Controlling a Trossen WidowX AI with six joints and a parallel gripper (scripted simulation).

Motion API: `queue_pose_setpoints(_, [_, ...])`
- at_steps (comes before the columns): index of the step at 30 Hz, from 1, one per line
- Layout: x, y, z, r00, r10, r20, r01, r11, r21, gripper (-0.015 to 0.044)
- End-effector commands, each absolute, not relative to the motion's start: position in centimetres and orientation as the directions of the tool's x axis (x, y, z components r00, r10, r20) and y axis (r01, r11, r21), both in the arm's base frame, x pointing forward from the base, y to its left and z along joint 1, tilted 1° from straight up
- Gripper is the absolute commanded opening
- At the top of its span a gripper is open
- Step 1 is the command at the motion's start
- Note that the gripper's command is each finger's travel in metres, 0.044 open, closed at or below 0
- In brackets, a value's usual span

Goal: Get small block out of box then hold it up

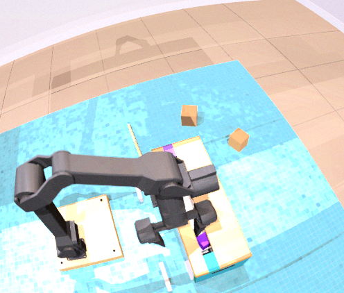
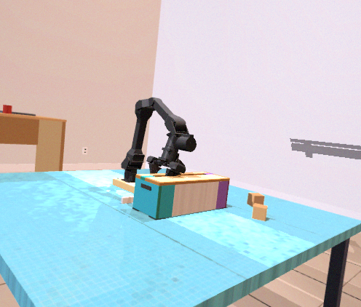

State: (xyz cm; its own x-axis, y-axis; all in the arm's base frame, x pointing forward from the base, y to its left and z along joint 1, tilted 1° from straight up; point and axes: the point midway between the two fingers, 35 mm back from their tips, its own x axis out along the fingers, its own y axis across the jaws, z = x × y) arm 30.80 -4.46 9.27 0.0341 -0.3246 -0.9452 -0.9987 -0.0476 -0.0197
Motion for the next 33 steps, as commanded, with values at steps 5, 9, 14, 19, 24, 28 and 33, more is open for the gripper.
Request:
queue_pose_setpoints(5, [31.0, -6.6, 9.3, 0.038, -0.330, -0.943, -0.999, -0.047, -0.024, 0.0400])
queue_pose_setpoints(9, [31.0, -7.6, 9.3, 0.038, -0.331, -0.943, -0.999, -0.047, -0.024, 0.0400])
queue_pose_setpoints(14, [31.1, -9.0, 9.3, 0.038, -0.332, -0.943, -0.999, -0.047, -0.024, 0.0400])
queue_pose_setpoints(19, [31.1, -9.2, 9.5, 0.038, -0.332, -0.942, -0.999, -0.047, -0.024, 0.0400])
queue_pose_setpoints(24, [31.1, -9.2, 13.2, 0.037, -0.332, -0.942, -0.999, -0.043, -0.024, 0.0400])
queue_pose_setpoints(28, [30.8, -9.1, 15.8, 0.036, -0.332, -0.942, -0.999, -0.041, -0.023, 0.0400])
queue_pose_setpoints(33, [31.0, -9.1, 15.5, 0.044, -0.333, -0.942, -0.999, -0.043, -0.031, 0.0400])
